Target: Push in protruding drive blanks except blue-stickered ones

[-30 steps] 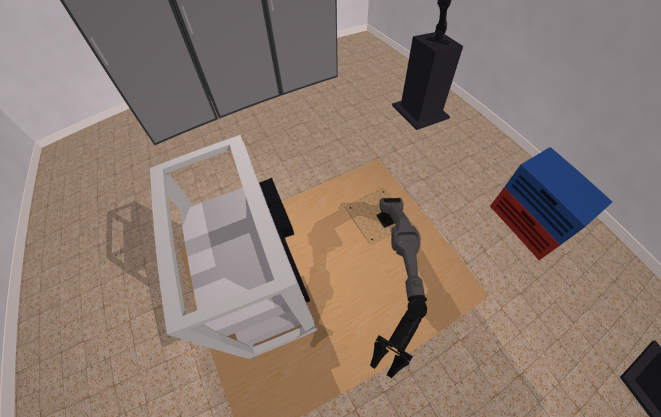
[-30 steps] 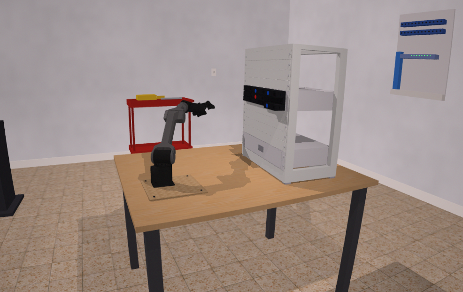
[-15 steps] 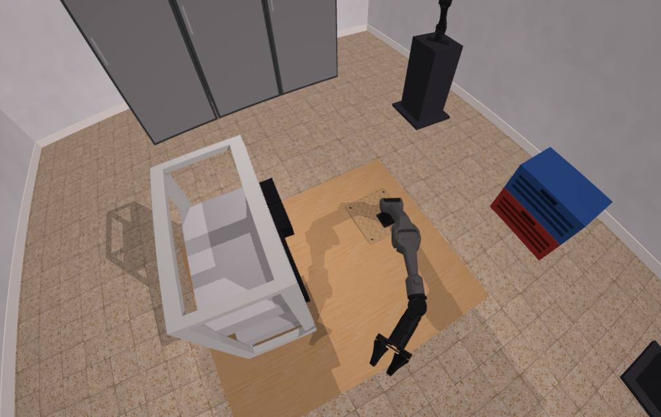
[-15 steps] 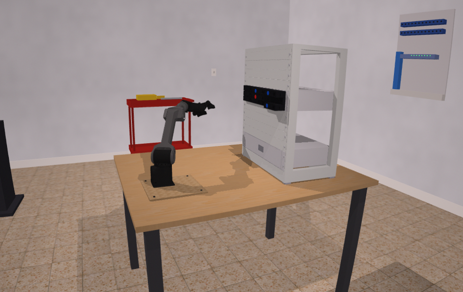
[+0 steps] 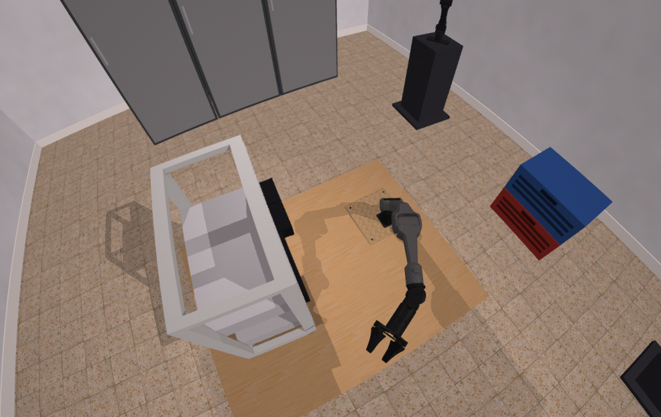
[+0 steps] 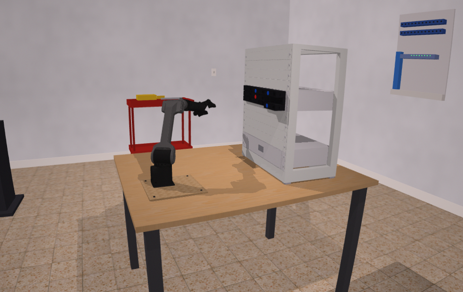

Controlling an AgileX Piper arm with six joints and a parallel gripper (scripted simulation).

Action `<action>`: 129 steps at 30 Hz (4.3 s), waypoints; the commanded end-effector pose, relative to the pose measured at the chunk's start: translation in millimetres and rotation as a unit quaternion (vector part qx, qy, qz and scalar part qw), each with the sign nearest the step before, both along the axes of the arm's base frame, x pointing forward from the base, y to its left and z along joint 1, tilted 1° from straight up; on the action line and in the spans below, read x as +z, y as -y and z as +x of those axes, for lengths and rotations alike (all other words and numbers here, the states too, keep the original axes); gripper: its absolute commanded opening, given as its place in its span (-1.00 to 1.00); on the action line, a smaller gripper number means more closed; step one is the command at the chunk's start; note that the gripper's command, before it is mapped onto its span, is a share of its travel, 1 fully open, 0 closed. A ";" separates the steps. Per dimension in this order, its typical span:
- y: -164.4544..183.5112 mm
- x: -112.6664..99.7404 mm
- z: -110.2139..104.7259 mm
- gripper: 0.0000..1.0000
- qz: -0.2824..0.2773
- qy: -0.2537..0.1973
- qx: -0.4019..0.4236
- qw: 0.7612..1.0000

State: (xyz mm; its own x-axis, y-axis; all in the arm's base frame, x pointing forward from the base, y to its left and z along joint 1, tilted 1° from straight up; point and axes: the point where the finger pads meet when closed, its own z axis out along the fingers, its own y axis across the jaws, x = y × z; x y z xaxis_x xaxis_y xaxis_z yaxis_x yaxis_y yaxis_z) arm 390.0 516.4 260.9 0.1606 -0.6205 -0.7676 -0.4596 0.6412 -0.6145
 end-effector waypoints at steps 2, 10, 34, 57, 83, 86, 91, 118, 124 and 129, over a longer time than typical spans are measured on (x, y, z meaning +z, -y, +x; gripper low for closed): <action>19.5 7.3 -1.9 1.00 -0.011 0.008 -0.008 1.000; 76.5 18.5 -11.6 1.00 -0.053 0.027 -0.028 0.998; 451.5 94.1 -75.0 1.00 -0.327 0.145 -0.158 0.921; 537.8 112.0 -85.5 1.00 -0.384 0.172 -0.186 0.888; 550.5 113.6 -89.3 1.00 -0.394 0.173 -0.189 0.882; 550.5 113.6 -89.3 1.00 -0.394 0.173 -0.189 0.882; 550.5 113.6 -89.3 1.00 -0.394 0.173 -0.189 0.882; 486.4 124.9 -50.3 1.00 -0.394 0.173 -0.189 0.883; 464.3 126.4 -38.2 1.00 -0.396 0.171 -0.188 0.882; 440.0 130.1 -22.2 1.00 -0.396 0.171 -0.188 0.882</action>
State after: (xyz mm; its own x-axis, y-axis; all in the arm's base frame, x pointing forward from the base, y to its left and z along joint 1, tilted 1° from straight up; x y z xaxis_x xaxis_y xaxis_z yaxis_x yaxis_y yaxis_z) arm 366.3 75.1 390.0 -0.0312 -0.9994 -0.0153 -0.0089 0.0156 -0.9998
